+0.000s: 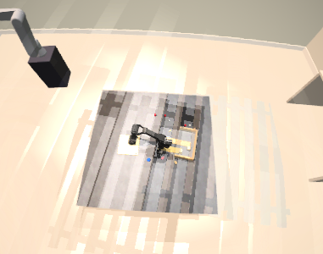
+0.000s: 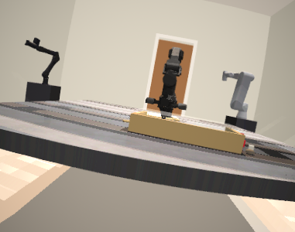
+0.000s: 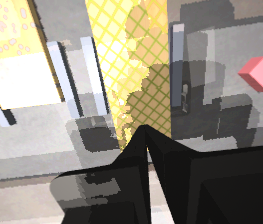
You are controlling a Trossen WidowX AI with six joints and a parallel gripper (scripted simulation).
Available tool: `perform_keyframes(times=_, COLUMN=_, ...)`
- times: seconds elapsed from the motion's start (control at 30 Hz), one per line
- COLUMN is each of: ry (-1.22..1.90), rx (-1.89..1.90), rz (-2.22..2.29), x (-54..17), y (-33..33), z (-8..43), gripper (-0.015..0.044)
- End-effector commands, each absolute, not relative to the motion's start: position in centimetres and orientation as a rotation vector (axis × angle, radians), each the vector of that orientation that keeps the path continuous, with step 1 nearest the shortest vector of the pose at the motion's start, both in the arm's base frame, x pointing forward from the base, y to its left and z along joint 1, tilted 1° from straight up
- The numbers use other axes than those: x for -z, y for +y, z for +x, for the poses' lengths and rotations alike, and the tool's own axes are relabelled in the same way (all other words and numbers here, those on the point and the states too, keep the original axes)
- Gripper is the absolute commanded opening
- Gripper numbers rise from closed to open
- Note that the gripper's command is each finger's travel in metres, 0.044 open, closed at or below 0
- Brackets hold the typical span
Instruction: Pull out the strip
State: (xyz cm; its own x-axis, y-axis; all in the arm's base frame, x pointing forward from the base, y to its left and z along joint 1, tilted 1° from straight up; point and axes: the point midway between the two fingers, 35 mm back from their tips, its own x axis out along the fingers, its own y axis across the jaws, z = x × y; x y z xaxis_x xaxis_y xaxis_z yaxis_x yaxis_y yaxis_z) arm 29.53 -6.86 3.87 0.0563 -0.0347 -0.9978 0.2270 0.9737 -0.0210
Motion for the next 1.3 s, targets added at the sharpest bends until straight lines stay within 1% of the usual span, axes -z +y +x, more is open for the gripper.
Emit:
perform_keyframes(times=0.0, ry=1.529, rx=0.199, rz=0.162, x=-3.2, y=-6.5, z=28.3, gripper=0.0)
perform_keyframes(times=1.27, ry=1.534, rx=0.198, rz=0.163, x=-2.9, y=-5.0, z=22.9, gripper=0.0)
